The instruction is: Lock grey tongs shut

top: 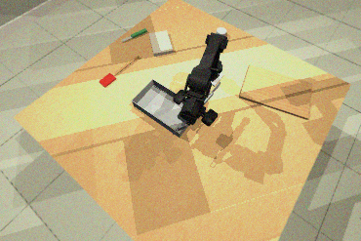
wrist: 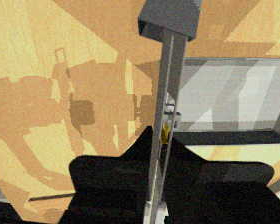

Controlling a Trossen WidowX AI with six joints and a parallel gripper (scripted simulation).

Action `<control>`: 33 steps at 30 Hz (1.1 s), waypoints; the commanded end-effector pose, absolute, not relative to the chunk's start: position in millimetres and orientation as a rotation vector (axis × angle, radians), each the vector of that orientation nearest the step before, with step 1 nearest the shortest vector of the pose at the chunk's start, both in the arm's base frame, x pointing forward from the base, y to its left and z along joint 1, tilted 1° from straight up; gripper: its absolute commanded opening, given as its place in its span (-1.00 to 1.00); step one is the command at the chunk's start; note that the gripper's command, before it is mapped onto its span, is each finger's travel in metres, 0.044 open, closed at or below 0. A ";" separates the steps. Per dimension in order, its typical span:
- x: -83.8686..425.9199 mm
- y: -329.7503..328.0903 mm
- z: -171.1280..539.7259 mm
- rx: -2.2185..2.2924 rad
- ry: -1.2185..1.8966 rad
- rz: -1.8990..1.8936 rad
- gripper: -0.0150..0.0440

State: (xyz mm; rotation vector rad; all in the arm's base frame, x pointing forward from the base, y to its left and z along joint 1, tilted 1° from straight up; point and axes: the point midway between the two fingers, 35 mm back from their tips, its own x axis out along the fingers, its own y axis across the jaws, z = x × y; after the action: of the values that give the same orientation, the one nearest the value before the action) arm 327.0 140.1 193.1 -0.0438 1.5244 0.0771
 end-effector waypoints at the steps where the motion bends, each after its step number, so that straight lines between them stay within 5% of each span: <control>1: 318.1 160.5 193.6 0.006 1.527 0.039 -1.00; 33: 195.9 302.4 195.9 0.428 1.521 -0.358 -1.00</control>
State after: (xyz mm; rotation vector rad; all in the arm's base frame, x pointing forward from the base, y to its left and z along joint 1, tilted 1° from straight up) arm 207.6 293.3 194.0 0.3896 1.5280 -0.3257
